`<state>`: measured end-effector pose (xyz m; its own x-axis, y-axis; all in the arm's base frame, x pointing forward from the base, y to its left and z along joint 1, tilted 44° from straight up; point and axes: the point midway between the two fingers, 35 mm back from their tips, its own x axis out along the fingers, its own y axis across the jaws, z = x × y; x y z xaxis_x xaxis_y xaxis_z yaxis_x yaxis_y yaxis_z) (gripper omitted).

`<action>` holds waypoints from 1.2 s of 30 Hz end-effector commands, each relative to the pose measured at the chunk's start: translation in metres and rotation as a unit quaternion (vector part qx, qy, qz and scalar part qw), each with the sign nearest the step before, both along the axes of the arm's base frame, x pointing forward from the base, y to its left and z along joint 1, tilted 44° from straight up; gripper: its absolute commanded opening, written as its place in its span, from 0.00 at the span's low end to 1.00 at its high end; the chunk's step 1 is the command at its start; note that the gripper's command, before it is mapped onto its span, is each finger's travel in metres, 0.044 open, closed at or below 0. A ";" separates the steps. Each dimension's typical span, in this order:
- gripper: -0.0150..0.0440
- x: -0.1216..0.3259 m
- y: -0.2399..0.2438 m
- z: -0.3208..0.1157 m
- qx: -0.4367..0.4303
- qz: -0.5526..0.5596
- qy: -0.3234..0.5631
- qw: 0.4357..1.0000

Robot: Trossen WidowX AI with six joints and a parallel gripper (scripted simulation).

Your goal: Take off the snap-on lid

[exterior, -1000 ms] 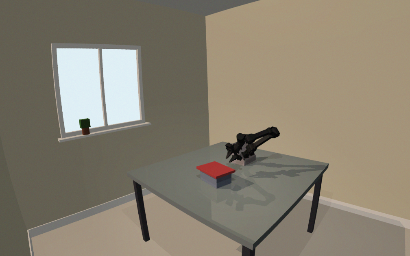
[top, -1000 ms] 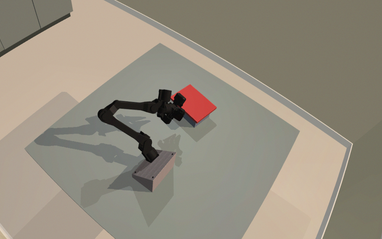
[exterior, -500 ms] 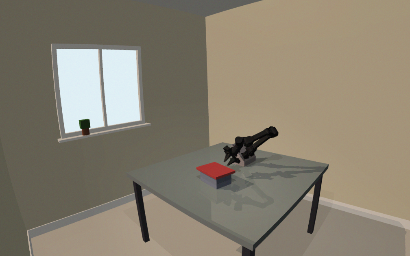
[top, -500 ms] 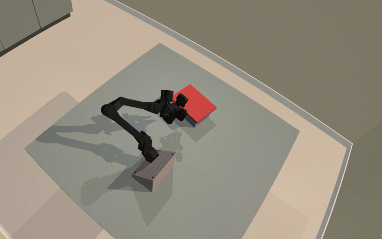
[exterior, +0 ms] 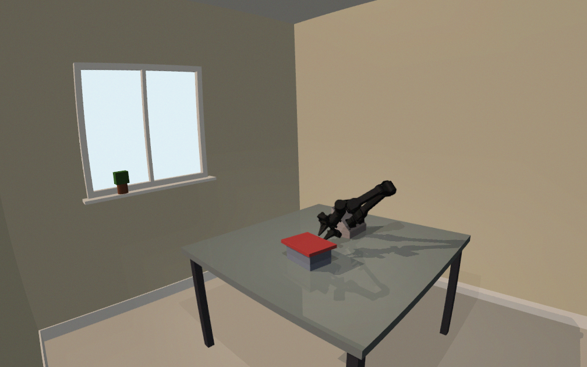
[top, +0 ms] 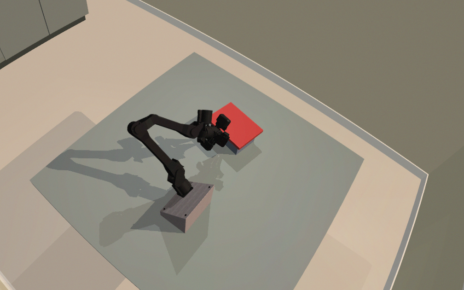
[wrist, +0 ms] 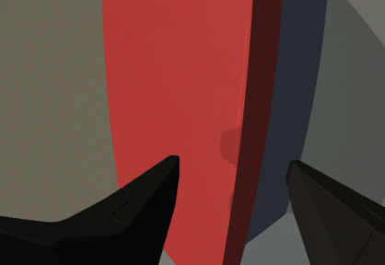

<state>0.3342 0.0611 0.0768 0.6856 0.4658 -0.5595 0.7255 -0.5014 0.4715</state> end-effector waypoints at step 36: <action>0.25 0.011 0.007 -0.007 0.000 -0.003 -0.003 1.000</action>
<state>0.3450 0.0686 0.0689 0.6923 0.4618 -0.5545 0.7190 -0.5066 0.4759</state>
